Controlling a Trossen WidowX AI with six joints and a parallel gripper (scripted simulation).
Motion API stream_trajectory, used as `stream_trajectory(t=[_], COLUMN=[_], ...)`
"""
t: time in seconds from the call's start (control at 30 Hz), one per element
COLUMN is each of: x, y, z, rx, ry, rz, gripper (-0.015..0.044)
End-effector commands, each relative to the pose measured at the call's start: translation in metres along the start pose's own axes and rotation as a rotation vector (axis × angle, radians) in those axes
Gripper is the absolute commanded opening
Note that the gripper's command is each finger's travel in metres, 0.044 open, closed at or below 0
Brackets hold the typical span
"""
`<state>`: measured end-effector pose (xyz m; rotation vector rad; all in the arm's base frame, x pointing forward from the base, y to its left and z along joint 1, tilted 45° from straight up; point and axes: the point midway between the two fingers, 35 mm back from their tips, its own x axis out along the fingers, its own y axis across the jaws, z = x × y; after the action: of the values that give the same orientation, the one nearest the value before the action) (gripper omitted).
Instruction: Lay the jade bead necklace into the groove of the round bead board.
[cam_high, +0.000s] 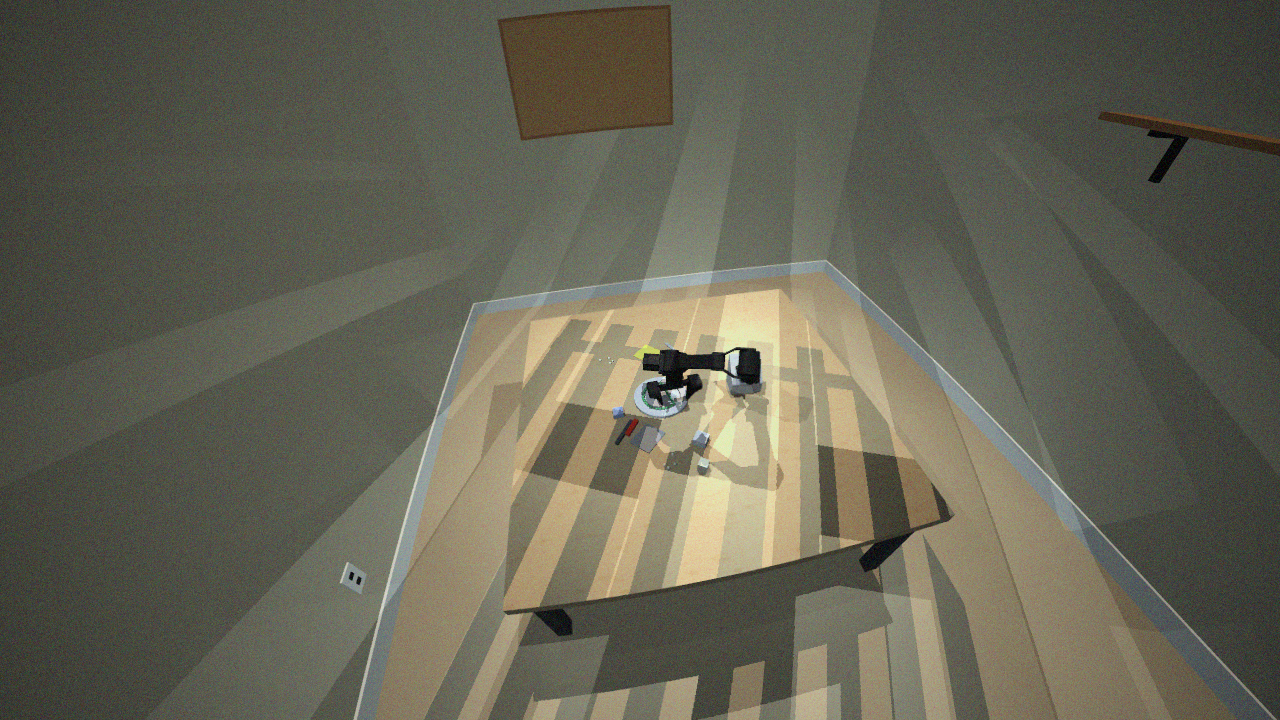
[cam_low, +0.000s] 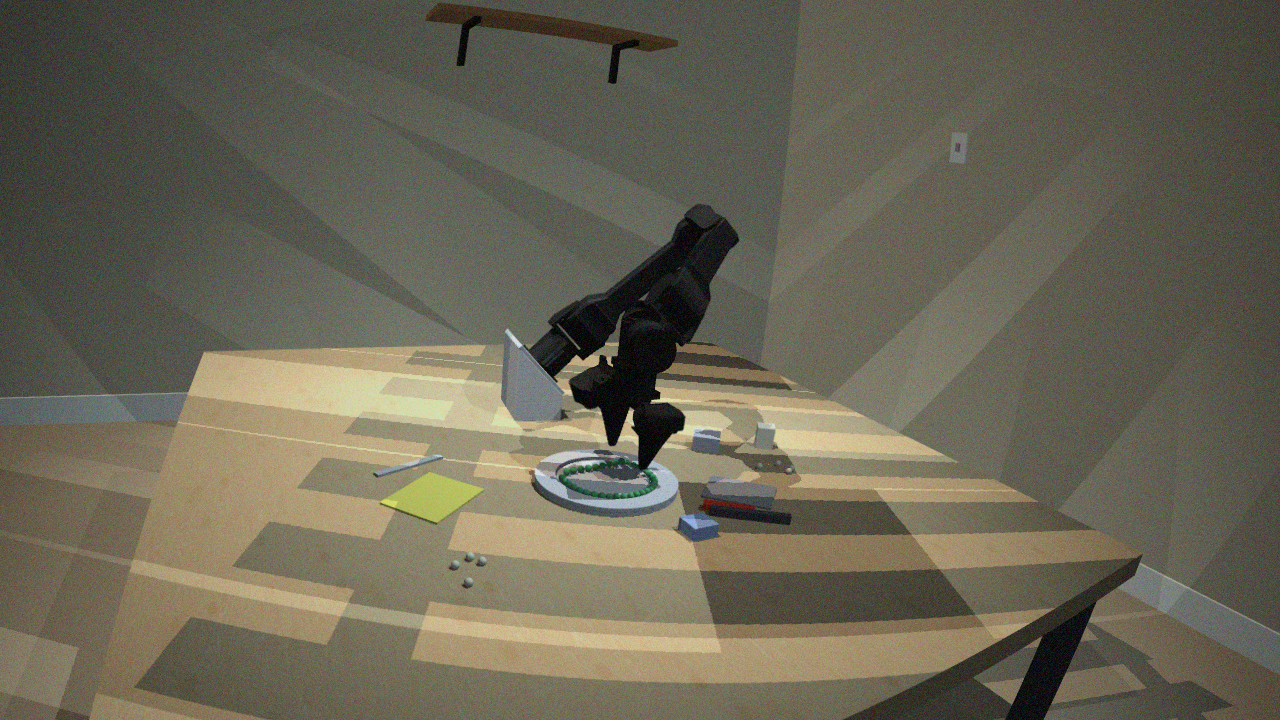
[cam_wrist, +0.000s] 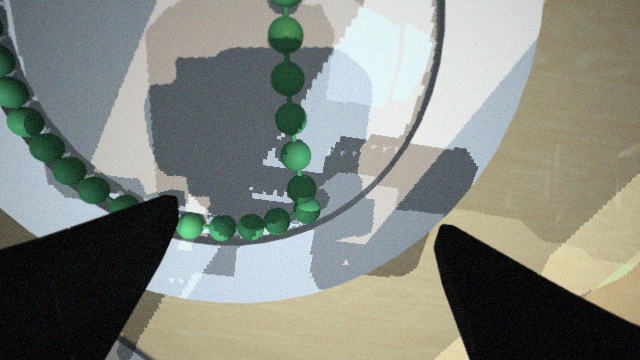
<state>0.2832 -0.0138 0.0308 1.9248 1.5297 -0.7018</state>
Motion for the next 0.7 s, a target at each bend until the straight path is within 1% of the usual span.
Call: stream_trajectory(t=[0.0, 0.37, 0.5, 0.67], x=[-0.001, -0.026, -0.033, -0.032], y=[0.001, 0.019, 0.019, 0.019], z=[0.001, 0.078, 0.104, 0.105], rx=[-0.009, -0.304, -0.400, -0.405], ry=[0.001, -0.011, -0.007, -0.006], rz=[0.002, 0.001, 0.001, 0.002], gripper=[0.0414, 0.0125, 0.0120, 0.0120])
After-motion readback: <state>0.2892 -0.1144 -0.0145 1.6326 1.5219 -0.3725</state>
